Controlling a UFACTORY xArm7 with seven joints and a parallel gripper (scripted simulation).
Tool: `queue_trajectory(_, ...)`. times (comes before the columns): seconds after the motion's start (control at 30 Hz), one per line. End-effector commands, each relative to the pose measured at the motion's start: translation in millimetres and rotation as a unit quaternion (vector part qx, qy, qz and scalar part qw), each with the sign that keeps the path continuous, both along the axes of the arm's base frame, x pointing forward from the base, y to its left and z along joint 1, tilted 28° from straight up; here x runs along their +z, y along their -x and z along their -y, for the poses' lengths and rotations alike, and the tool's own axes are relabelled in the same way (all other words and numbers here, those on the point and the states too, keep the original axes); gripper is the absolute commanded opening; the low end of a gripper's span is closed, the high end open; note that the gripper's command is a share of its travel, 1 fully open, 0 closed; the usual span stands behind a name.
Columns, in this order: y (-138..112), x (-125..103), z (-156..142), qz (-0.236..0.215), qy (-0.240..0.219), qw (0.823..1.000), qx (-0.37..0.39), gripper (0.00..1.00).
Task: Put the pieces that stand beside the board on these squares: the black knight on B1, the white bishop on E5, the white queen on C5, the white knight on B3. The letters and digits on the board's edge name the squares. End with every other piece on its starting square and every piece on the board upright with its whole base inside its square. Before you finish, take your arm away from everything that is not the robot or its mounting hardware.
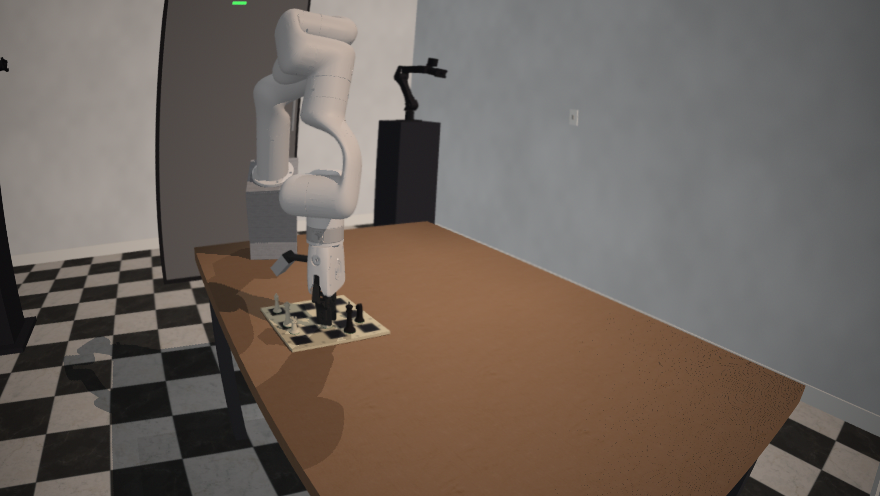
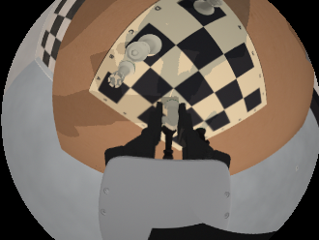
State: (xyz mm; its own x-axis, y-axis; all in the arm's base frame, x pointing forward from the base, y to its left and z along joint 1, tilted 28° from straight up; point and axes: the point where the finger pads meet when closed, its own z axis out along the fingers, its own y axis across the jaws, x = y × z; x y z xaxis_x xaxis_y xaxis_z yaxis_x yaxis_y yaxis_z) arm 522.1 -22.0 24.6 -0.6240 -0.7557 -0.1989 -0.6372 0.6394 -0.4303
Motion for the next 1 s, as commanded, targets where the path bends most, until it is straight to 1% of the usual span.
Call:
queue_trajectory(0.0, -0.8, 1.2, -0.2, 0.001, 0.0, 1.0, 0.0, 0.0)
queue_trajectory(0.03, -0.8, 1.2, -0.2, 0.001, 0.0, 1.0, 0.0, 0.08)
queue_trajectory(0.1, -0.8, 1.2, -0.2, 0.001, 0.0, 1.0, 0.0, 0.08)
queue_trajectory(0.13, -0.8, 1.2, -0.2, 0.001, 0.0, 1.0, 0.0, 0.16)
queue_trajectory(0.2, -0.8, 1.2, -0.2, 0.001, 0.0, 1.0, 0.0, 0.16)
queue_trajectory(0.23, -0.8, 1.2, -0.2, 0.001, 0.0, 1.0, 0.0, 0.24)
queue_trajectory(0.3, -0.8, 1.2, -0.2, 0.001, 0.0, 1.0, 0.0, 0.24)
queue_trajectory(0.33, -0.8, 1.2, -0.2, 0.001, 0.0, 1.0, 0.0, 0.32)
queue_trajectory(0.47, -0.8, 1.2, -0.2, 0.001, 0.0, 1.0, 0.0, 0.32)
queue_trajectory(0.5, -0.8, 1.2, -0.2, 0.001, 0.0, 1.0, 0.0, 0.39)
queue_trajectory(0.97, -0.3, 2.0, -0.3, 0.001, 0.0, 1.0, 0.0, 0.39)
